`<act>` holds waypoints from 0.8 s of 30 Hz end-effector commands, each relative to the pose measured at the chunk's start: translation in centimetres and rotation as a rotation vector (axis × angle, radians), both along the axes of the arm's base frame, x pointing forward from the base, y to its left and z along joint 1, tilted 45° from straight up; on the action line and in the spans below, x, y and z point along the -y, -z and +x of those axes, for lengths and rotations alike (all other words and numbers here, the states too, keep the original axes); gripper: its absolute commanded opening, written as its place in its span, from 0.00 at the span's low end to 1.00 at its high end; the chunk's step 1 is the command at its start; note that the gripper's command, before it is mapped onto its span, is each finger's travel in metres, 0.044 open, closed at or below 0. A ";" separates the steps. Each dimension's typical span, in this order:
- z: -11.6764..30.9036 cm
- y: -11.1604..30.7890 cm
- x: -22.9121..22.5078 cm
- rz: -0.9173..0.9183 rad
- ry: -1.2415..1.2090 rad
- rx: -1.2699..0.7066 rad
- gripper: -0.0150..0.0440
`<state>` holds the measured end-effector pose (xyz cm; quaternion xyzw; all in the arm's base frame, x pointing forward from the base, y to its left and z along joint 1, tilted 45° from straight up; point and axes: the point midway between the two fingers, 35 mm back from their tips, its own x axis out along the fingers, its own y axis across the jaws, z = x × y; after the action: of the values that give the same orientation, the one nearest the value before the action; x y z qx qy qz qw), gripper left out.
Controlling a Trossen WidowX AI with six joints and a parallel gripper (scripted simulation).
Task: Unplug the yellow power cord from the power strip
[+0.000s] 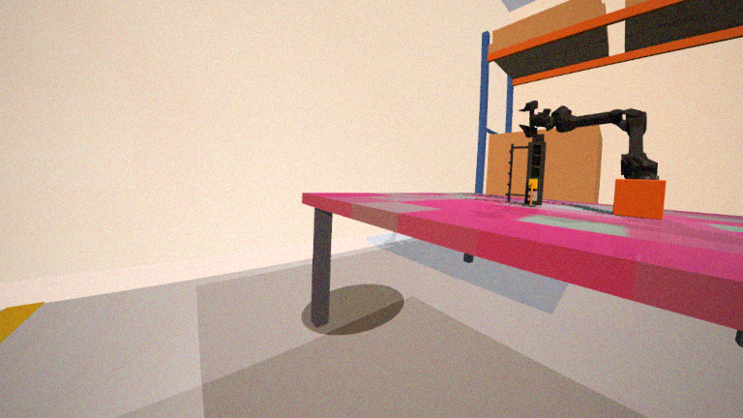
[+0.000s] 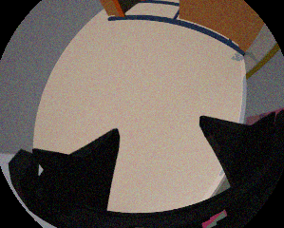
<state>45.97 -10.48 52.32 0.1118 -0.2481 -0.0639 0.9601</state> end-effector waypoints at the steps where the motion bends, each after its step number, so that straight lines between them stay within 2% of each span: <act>1: 0.1 0.1 0.0 0.000 0.000 -0.004 0.89; 4: 1.3 1.9 -0.5 -0.008 0.006 -0.068 0.75; 9: 4.6 7.8 -2.4 -0.050 0.017 -0.274 0.53; 17: 7.7 17.9 -6.5 -0.178 0.005 -0.614 0.53; 24: 7.9 27.2 -10.5 -0.365 -0.031 -0.924 0.53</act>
<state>54.07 -1.62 28.87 -0.0543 0.1396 -0.0615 0.9868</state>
